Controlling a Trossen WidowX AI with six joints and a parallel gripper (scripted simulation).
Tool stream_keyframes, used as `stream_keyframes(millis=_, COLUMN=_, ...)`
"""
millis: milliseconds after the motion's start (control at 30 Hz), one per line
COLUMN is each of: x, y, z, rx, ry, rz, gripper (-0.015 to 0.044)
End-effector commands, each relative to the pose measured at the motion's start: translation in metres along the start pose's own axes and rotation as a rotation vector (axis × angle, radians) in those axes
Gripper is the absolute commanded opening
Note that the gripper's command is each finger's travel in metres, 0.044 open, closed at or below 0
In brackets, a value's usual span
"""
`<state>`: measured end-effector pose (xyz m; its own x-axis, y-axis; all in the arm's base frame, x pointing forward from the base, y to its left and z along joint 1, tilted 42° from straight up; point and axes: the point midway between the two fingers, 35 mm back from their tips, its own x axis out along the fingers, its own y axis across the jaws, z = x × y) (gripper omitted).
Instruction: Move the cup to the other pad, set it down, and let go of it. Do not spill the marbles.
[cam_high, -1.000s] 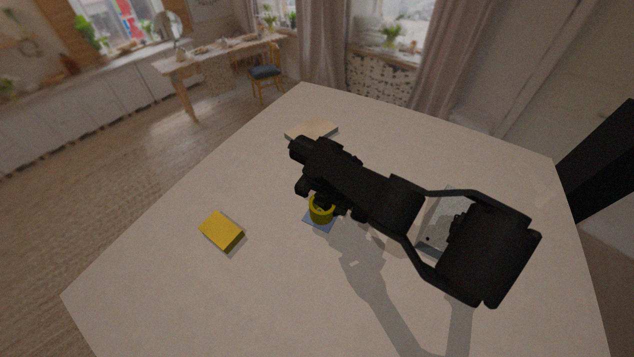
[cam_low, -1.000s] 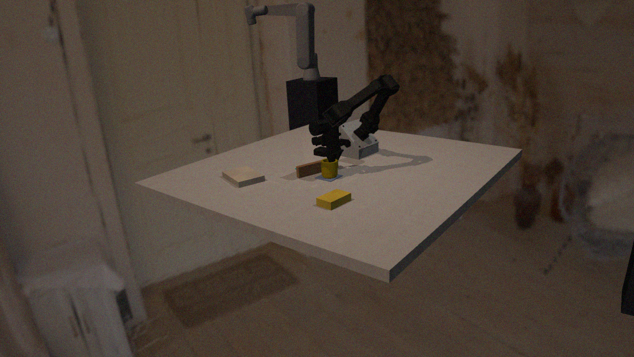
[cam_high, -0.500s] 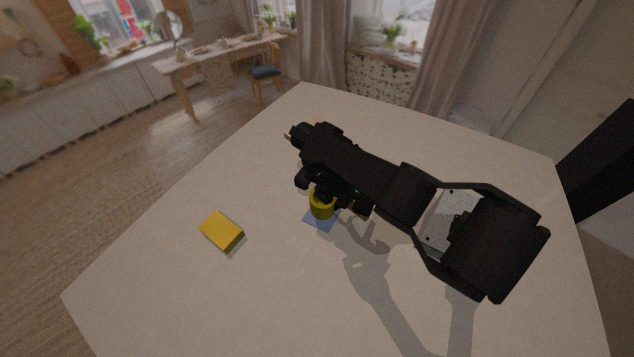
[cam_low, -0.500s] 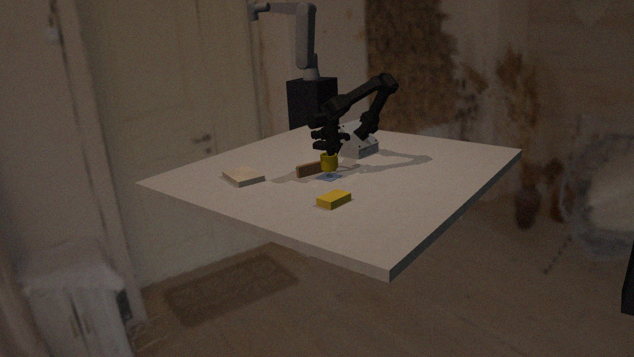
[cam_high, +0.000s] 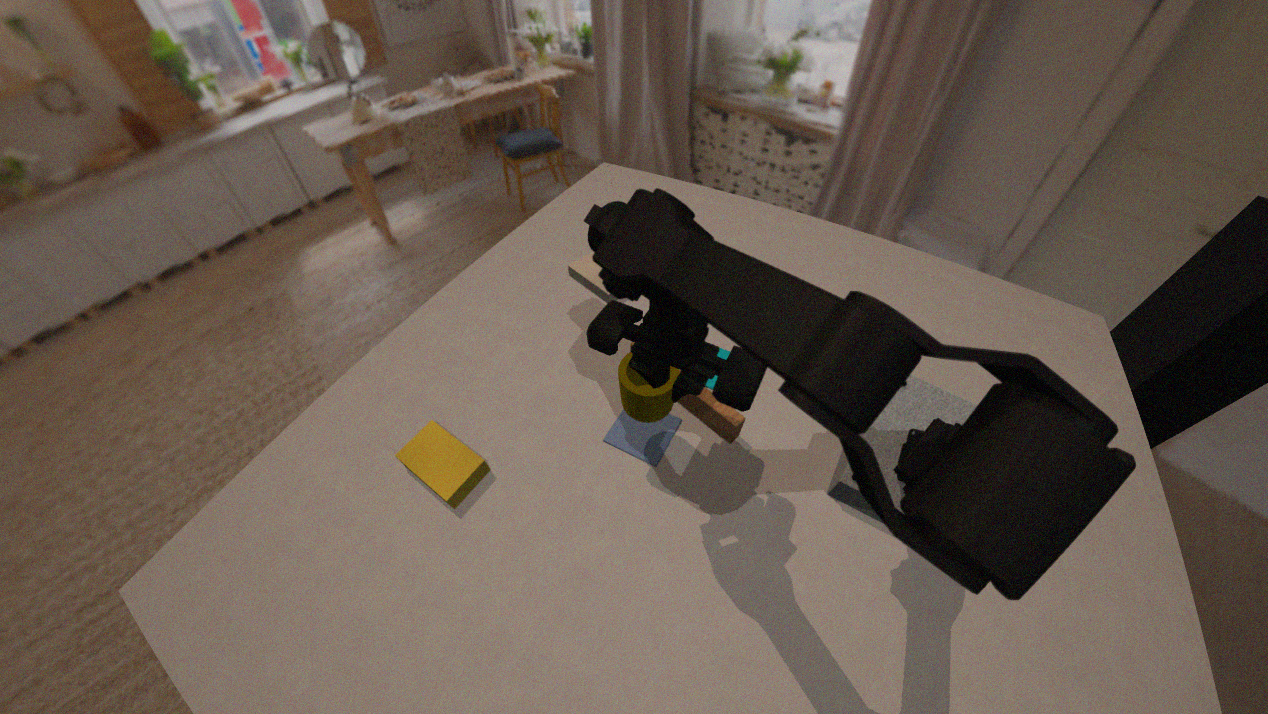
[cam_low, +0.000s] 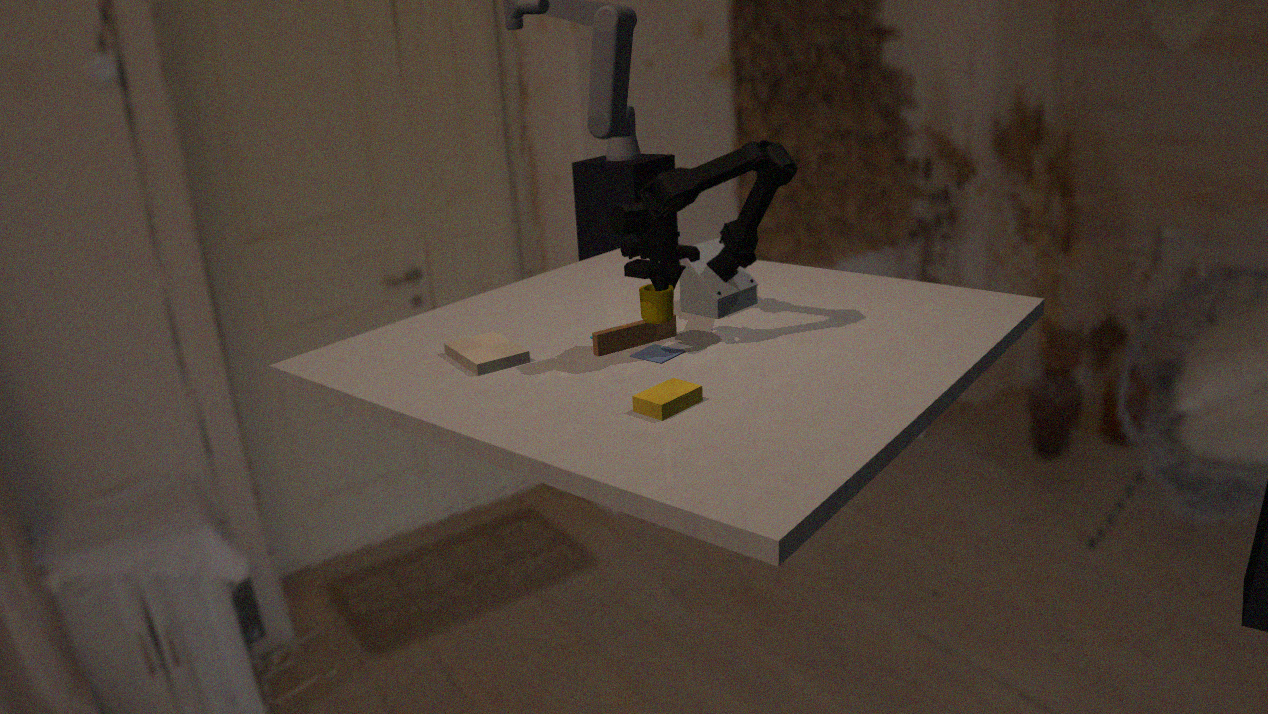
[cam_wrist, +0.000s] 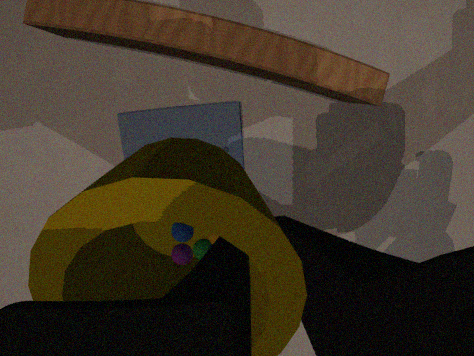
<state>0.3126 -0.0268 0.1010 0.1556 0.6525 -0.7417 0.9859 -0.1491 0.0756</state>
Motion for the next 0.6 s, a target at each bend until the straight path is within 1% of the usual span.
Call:
stream_keyframes(millis=0, x=0.0004, y=0.0001, z=0.0001, rx=0.001, ry=0.0, rz=0.0, gripper=0.0)
stream_keyframes(millis=567, x=0.0001, y=-0.001, z=0.0046, rx=0.0, ry=-0.001, rz=0.0, gripper=0.0)
